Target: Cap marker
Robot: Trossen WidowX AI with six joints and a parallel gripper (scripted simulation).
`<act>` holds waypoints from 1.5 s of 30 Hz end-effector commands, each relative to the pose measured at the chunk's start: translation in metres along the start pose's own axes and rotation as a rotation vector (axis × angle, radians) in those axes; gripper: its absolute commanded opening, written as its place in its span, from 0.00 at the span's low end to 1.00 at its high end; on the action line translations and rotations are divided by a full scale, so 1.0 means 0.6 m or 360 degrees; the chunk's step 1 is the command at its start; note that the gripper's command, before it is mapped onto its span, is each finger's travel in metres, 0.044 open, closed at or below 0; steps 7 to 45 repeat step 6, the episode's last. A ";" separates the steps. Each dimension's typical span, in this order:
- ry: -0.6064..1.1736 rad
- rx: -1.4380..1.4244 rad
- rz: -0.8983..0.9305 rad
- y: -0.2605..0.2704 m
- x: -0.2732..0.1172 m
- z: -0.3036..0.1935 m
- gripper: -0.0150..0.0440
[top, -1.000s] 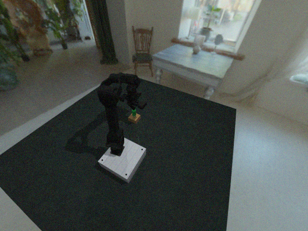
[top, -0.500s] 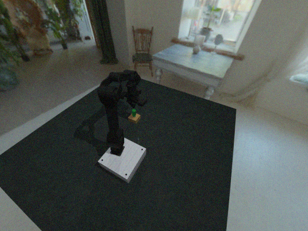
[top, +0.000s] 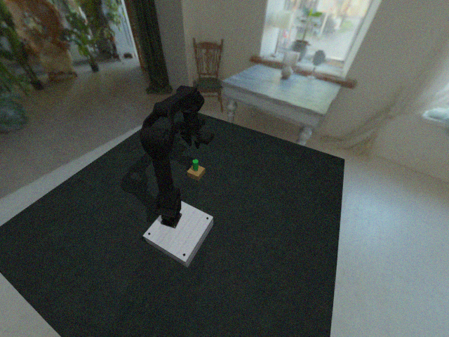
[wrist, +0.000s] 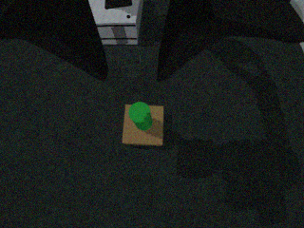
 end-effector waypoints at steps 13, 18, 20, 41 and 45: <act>0.0008 0.0001 -0.0005 0.000 0.001 0.000 0.92; 0.0008 0.0001 -0.0005 0.000 0.001 0.000 0.92; 0.0008 0.0001 -0.0005 0.000 0.001 0.000 0.92; 0.0008 0.0001 -0.0005 0.000 0.001 0.000 0.92; 0.0008 0.0001 -0.0005 0.000 0.001 0.000 0.92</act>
Point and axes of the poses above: the point midway between the two fingers, 35 mm back from their tips, its own x axis out along the fingers, its own y axis across the jaws, z = x × y, the point moved 6 cm from there along -x, back along the fingers, and after that the axes turned 14 degrees about x, right-handed, at the moved point
